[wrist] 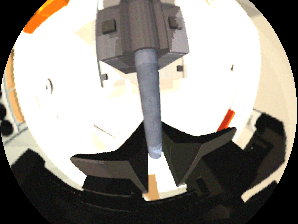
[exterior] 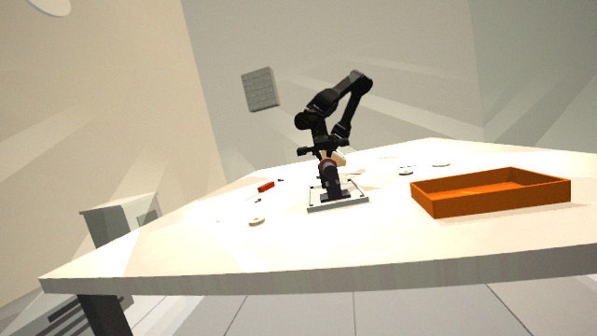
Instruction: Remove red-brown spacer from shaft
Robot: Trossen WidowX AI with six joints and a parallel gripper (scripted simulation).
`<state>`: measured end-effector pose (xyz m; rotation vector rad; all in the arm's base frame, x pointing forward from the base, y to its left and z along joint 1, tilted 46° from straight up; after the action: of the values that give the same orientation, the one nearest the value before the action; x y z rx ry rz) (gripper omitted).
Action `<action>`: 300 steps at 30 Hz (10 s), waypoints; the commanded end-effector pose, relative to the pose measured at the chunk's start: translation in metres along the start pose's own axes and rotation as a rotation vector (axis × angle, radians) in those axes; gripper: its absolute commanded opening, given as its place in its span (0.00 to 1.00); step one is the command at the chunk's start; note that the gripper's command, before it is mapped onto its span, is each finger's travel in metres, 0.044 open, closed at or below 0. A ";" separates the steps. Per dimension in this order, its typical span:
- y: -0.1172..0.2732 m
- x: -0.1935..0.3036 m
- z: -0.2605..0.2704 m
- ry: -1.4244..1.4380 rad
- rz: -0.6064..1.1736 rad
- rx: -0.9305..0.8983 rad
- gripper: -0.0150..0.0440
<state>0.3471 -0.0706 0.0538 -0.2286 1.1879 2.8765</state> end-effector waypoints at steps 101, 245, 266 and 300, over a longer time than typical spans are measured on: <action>0.000 0.013 0.000 0.001 0.005 0.002 0.25; 0.001 0.005 0.000 0.001 0.005 0.002 0.25; 0.001 -0.003 0.000 0.001 0.004 0.002 0.25; 0.001 -0.003 0.000 0.001 0.004 0.002 0.25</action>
<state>0.3459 -0.0700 0.0534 -0.2048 1.1906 2.8957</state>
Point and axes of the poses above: the point midway between the two fingers, 35 mm back from their tips, its own y axis back along the fingers, its own z axis across the jaws, x = y × z, the point moved 8 cm from there along y, back along the fingers
